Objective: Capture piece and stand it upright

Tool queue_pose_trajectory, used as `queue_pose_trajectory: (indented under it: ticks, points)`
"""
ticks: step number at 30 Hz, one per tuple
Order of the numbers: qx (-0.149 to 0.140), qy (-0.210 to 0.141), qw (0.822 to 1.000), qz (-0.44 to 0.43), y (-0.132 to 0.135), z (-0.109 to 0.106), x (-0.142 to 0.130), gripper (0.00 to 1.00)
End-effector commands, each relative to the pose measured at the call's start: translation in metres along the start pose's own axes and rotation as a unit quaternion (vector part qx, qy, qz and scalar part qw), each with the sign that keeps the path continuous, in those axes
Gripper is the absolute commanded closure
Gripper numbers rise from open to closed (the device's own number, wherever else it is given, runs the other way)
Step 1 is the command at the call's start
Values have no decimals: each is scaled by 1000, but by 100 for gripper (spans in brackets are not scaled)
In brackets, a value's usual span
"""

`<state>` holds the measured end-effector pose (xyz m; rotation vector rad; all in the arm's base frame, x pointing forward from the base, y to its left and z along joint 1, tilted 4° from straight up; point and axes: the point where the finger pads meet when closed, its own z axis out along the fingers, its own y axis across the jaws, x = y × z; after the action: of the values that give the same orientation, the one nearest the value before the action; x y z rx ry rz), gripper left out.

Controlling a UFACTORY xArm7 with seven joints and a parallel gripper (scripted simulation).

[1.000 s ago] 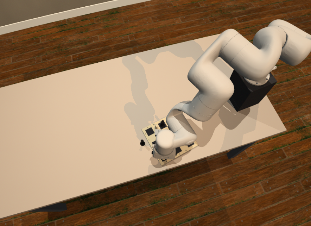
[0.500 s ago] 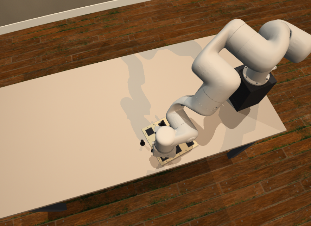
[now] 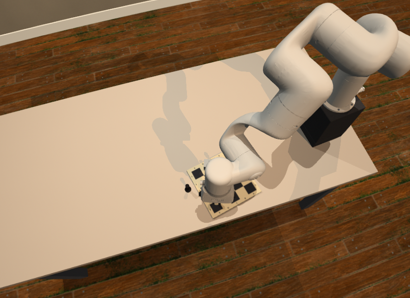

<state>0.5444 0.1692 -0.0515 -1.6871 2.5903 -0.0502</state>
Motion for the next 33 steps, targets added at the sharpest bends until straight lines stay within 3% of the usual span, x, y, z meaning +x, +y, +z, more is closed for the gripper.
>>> queue_pose_trajectory:
  ticks: [1,6,10,14,33]
  points:
    - [2,-1,1000,0,-1,-3,-1,100]
    - [1,-2,1000,9,4,-3,2,100]
    - [1,-1,996,90,50,-3,34,100]
    - [2,-1,994,113,63,-3,44,100]
    - [1,-2,993,114,63,3,45,100]
